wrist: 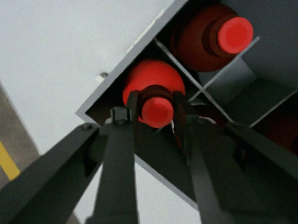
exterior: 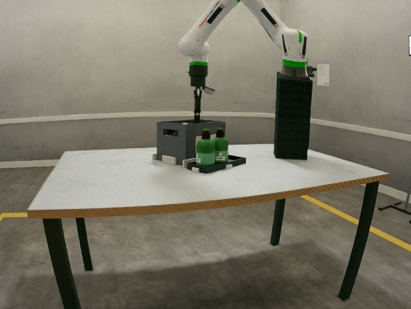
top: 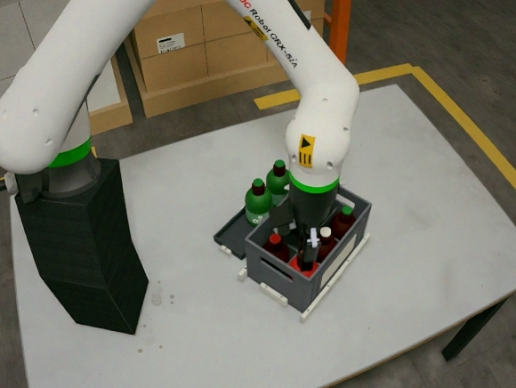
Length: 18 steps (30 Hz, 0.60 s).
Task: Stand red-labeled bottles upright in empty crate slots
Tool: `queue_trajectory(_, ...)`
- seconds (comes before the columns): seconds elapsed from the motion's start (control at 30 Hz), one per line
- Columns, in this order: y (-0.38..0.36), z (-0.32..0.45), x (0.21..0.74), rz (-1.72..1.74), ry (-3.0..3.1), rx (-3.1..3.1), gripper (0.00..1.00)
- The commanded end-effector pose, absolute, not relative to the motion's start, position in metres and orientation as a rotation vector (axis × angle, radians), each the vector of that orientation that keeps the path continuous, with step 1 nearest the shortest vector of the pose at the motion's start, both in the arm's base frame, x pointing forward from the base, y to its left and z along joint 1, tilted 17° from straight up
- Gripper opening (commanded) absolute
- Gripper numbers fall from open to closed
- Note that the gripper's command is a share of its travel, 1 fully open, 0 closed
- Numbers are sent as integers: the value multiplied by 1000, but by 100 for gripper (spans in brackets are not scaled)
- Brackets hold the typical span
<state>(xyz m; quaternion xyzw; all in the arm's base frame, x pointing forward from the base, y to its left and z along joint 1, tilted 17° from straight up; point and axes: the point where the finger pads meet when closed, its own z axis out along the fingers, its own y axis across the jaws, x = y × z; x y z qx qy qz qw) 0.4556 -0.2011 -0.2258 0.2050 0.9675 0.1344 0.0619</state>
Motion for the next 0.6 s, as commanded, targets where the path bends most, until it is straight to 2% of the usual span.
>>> queue_trajectory(0.0,-201,-226,456,405,2924,619,10)
queue_trajectory(0.57,-200,-233,458,405,2924,620,10)
